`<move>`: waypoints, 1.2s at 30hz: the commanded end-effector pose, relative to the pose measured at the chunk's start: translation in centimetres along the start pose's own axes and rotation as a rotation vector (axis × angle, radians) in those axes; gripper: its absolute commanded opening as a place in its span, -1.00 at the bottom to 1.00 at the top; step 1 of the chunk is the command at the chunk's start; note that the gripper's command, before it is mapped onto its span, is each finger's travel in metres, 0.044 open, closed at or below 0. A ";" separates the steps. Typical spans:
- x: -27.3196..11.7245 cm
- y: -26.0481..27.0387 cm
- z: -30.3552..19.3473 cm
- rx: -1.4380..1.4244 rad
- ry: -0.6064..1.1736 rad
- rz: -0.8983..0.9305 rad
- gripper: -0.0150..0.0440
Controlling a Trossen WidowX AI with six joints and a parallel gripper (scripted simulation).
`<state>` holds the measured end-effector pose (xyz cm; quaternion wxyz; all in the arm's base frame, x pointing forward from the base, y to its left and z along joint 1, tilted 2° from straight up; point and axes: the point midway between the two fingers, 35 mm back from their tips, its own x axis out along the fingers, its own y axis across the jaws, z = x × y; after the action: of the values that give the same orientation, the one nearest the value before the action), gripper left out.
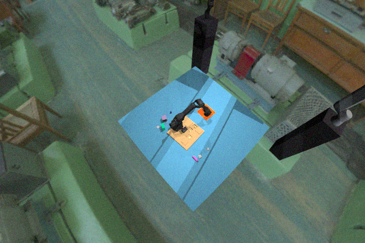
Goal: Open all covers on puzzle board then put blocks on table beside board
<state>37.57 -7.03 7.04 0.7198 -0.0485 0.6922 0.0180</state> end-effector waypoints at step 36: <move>0.1 4.1 1.6 0.000 0.001 0.005 -0.49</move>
<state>38.52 -3.08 6.81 0.7191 -0.0473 0.6930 0.0203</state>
